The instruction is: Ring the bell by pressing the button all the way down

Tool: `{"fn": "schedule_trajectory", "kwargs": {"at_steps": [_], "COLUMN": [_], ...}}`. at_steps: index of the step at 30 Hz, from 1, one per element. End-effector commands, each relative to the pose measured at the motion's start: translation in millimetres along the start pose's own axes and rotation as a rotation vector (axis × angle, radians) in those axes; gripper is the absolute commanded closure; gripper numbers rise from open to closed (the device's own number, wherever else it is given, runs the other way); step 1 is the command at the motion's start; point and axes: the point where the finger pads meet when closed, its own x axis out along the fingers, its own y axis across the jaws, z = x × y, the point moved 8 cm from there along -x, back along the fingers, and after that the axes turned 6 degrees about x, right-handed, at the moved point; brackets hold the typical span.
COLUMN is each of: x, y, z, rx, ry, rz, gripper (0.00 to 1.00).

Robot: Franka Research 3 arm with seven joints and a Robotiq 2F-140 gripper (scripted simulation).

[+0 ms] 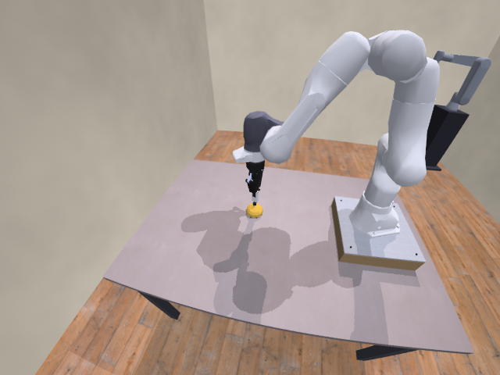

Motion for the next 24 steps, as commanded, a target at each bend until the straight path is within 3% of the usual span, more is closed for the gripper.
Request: {"fn": "schedule_trajectory", "kwargs": {"at_steps": [1,24], "x": [1.5,3.4], "y": [1.3,2.9], "z": [0.3,1.0], "rx": [-0.001,-0.001], "ry": [-0.001,-0.001], "rz": [0.002,0.002], "gripper": [1.0,1.0]}}
